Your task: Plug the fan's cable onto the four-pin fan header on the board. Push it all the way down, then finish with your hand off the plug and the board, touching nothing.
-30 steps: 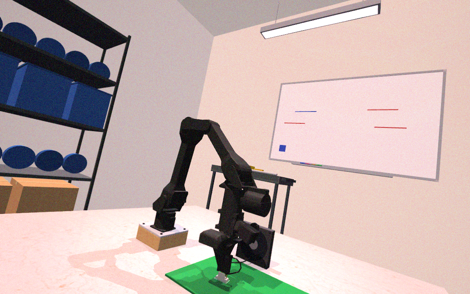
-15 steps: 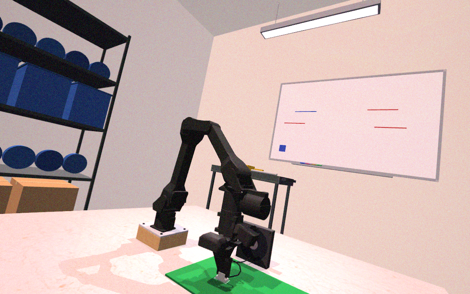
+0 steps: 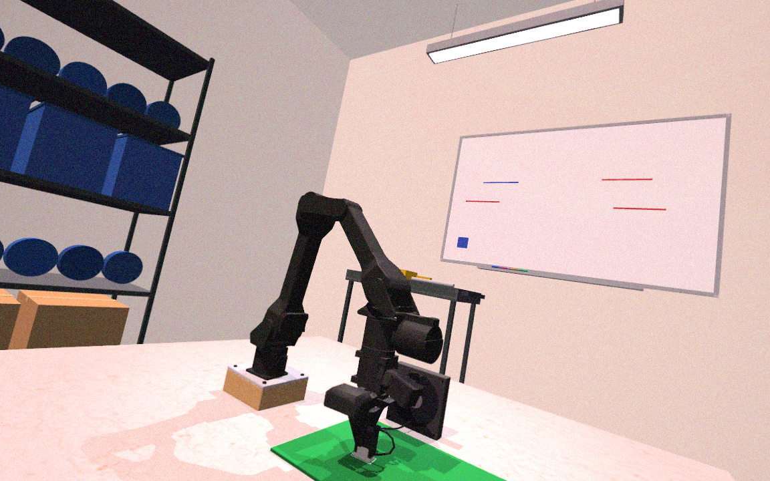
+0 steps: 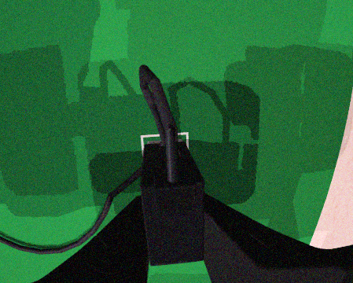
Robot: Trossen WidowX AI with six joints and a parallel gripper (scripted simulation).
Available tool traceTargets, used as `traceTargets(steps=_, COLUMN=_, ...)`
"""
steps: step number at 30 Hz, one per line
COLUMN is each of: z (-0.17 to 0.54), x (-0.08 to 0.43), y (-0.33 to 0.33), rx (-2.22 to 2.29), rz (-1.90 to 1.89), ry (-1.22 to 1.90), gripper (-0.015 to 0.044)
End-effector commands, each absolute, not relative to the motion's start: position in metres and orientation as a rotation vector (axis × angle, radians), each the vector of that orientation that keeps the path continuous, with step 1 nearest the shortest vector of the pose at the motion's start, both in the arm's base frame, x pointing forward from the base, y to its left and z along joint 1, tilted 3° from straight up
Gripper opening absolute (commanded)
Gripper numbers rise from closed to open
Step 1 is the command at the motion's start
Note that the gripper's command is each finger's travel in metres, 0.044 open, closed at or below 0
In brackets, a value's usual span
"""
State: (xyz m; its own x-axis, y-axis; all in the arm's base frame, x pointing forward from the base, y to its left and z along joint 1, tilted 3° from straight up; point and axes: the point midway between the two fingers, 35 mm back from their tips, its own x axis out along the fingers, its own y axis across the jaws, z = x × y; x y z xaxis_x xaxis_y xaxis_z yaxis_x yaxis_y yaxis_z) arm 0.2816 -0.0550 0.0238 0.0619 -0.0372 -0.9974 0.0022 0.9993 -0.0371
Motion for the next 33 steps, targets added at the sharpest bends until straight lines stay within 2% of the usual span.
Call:
traceTargets(steps=1, z=0.024, x=0.282, y=-0.055, rx=-0.028, rz=-0.03, ry=1.508, gripper=0.0079)
traceTargets(steps=8, z=0.024, x=0.282, y=-0.055, rx=-0.028, rz=-0.03, ry=1.508, gripper=0.026)
traceTargets(steps=11, z=0.027, x=0.282, y=-0.055, rx=-0.028, rz=-0.03, ry=1.508, gripper=0.026)
traceTargets(steps=15, z=0.076, x=0.279, y=-0.053, rx=-0.032, rz=-0.034, ry=1.51, gripper=0.026)
traceTargets(steps=22, z=0.079, x=0.277, y=-0.052, rx=-0.032, rz=-0.034, ry=1.511, gripper=0.026)
traceTargets(steps=33, z=0.072, x=0.161, y=-0.039, rx=-0.032, rz=-0.033, ry=1.521, gripper=0.026)
